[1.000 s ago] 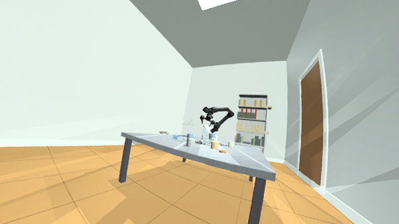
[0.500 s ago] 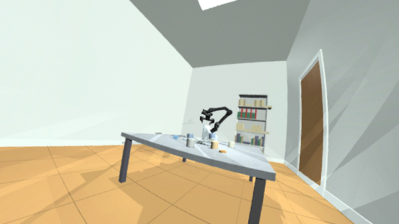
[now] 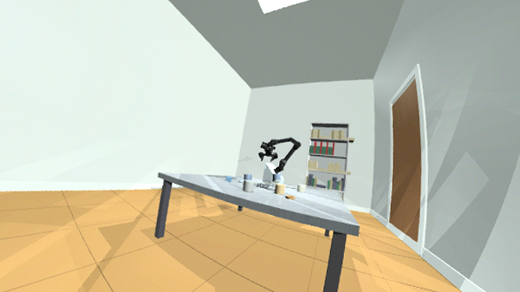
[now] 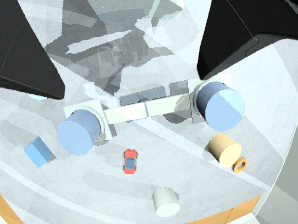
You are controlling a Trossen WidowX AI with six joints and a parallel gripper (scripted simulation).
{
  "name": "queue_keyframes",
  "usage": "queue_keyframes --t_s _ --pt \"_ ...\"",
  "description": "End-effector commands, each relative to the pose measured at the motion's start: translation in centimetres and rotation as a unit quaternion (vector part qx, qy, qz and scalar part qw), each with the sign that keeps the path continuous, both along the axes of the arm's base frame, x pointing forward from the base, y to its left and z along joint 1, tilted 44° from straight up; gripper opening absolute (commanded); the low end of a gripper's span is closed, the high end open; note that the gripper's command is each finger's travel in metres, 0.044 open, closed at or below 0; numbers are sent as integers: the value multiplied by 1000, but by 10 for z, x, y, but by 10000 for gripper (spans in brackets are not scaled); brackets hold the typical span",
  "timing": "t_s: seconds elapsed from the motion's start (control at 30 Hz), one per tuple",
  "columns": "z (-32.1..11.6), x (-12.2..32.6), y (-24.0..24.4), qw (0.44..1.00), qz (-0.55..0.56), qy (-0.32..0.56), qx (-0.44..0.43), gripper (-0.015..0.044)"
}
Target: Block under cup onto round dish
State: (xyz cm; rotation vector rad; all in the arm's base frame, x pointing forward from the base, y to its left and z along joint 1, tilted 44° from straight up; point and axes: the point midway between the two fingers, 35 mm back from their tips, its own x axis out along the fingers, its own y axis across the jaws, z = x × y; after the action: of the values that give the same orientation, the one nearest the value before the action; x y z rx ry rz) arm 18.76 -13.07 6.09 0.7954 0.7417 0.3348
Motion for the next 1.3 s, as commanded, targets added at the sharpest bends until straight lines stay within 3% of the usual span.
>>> queue_keyframes --t_s 0.0,0.6,1.27 --pt "-8 8 -7 999 4 46 21 440" --pt "-44 52 -26 949 -52 269 158 440" --pt "-104 111 -26 800 -179 516 250 440"
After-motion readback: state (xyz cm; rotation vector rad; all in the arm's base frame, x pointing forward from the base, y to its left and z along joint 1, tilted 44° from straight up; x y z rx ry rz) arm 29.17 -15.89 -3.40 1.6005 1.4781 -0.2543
